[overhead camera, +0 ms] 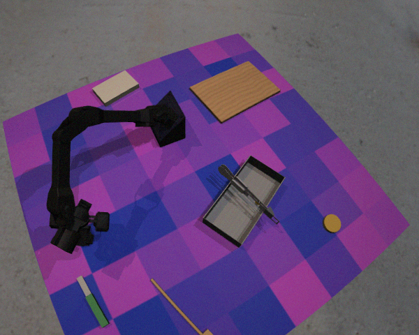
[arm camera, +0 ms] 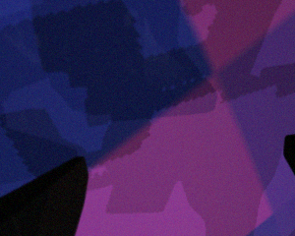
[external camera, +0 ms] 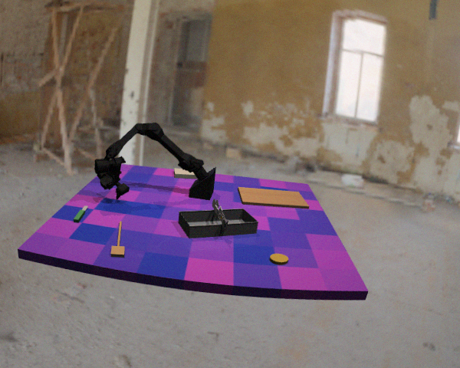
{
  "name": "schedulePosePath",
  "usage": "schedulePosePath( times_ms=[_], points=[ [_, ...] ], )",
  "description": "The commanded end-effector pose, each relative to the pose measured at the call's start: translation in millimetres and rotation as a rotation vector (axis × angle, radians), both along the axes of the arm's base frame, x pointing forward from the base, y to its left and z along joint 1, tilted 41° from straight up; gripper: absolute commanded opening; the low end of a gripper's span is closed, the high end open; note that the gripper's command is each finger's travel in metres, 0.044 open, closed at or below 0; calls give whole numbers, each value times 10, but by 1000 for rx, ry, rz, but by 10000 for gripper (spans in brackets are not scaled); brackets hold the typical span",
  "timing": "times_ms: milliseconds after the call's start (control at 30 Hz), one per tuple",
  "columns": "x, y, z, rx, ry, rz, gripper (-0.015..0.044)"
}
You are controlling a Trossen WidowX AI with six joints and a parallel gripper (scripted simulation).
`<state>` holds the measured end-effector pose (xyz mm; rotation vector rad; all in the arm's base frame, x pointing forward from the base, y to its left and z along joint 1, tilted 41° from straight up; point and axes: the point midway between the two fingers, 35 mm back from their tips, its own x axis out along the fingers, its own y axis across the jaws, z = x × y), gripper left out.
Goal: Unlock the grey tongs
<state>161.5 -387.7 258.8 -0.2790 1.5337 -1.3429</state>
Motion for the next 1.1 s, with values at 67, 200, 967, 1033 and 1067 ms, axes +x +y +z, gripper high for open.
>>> schedulePosePath(
  times_ms=[67,200,967,1033,1067],
  points=[
    [785,337,-417,67,-33,159,440],
    [1322,703,-734,122,-49,265,440],
    [2367,3861,-2694,421,134,673,440],
    [2259,4051,-2848,428,190,686,440],
    [2213,4124,-2920,423,213,688,440]
  ],
)
